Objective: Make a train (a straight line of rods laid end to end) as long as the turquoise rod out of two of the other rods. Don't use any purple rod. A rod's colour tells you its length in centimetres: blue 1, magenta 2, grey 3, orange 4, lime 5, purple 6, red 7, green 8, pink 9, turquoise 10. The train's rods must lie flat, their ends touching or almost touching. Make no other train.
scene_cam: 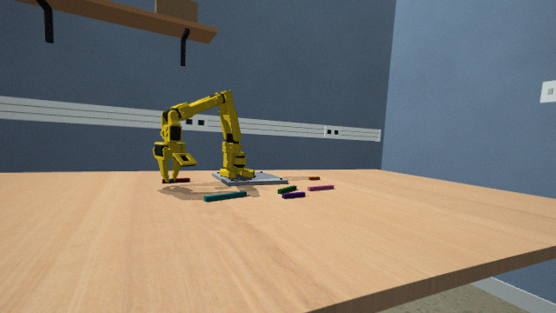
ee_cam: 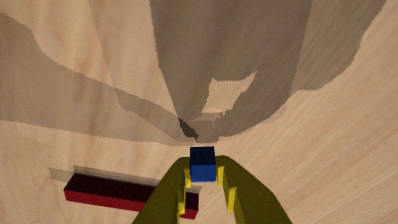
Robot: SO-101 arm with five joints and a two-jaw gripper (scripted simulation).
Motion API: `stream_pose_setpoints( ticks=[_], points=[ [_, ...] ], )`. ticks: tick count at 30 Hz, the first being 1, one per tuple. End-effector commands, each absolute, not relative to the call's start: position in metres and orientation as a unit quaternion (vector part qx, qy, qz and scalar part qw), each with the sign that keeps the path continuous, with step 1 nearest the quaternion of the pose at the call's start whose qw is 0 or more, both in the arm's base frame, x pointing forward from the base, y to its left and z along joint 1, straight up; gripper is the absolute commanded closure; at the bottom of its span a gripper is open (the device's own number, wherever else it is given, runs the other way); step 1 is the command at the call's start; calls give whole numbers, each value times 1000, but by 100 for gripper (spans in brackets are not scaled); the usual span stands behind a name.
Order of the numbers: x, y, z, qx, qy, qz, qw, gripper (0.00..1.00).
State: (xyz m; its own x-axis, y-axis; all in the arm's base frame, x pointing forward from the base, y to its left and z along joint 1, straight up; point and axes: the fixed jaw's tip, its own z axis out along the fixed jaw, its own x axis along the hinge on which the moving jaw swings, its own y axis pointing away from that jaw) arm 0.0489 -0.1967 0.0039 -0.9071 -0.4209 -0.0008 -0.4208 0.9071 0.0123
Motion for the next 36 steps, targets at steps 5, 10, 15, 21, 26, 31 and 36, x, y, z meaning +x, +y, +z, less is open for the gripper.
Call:
stream_pose_setpoints(
  ticks=[5, 10, 15, 21, 26, 31, 36],
  points=[
    [49, -197, 3, 221, -975, -10, 0, 100],
    [49, -197, 3, 221, -975, -10, 0, 100],
    [49, -197, 3, 221, -975, -10, 0, 100],
    [49, -197, 3, 221, -975, -10, 0, 100],
    [49, -197, 2, 221, -975, -10, 0, 100],
    [49, -197, 2, 221, -975, -10, 0, 100],
    [49, -197, 0, 221, -975, -10, 0, 100]
  ],
)
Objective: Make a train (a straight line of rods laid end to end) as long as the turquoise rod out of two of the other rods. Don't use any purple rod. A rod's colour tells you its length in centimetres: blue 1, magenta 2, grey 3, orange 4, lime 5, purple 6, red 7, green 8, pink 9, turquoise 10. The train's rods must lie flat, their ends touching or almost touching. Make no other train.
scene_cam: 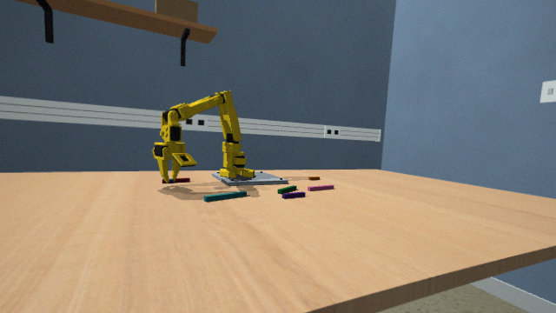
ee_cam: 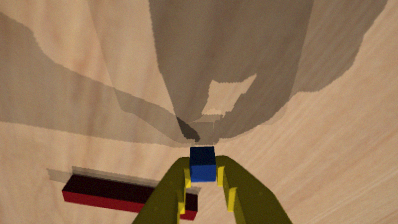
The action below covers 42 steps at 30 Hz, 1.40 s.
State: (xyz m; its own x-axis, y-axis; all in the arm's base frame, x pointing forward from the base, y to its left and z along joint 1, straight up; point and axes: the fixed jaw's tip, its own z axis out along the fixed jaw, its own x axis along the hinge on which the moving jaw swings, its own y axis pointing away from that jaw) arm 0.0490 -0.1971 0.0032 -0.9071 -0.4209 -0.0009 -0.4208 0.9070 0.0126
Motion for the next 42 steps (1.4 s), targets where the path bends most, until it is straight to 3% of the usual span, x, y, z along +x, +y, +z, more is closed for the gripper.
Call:
stream_pose_setpoints(
  ticks=[1, 42],
  points=[
    [49, -197, -1, 221, -975, -10, 0, 100],
    [49, -197, -5, 219, -976, -10, 0, 97]
  ],
)
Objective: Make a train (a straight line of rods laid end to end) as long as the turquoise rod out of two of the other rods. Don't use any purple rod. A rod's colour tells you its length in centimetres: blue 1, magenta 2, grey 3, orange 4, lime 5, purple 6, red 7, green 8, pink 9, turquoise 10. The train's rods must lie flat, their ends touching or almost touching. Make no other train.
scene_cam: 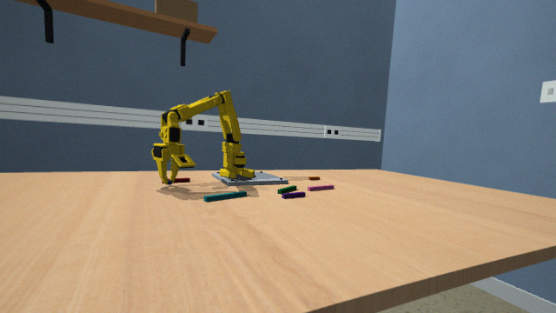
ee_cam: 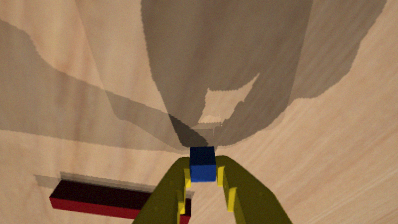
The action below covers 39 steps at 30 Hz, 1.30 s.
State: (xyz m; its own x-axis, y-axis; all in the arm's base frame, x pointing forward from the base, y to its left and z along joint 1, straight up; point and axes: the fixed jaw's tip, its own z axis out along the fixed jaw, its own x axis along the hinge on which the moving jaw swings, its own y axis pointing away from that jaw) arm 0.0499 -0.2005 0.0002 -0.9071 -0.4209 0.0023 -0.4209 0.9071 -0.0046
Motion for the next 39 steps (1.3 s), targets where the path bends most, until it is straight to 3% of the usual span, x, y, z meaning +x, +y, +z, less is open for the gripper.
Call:
stream_pose_setpoints(
  ticks=[1, 39],
  points=[
    [49, -197, -5, 219, -976, -10, 0, 97],
    [49, -197, -5, 219, -976, -10, 0, 83]
  ],
)
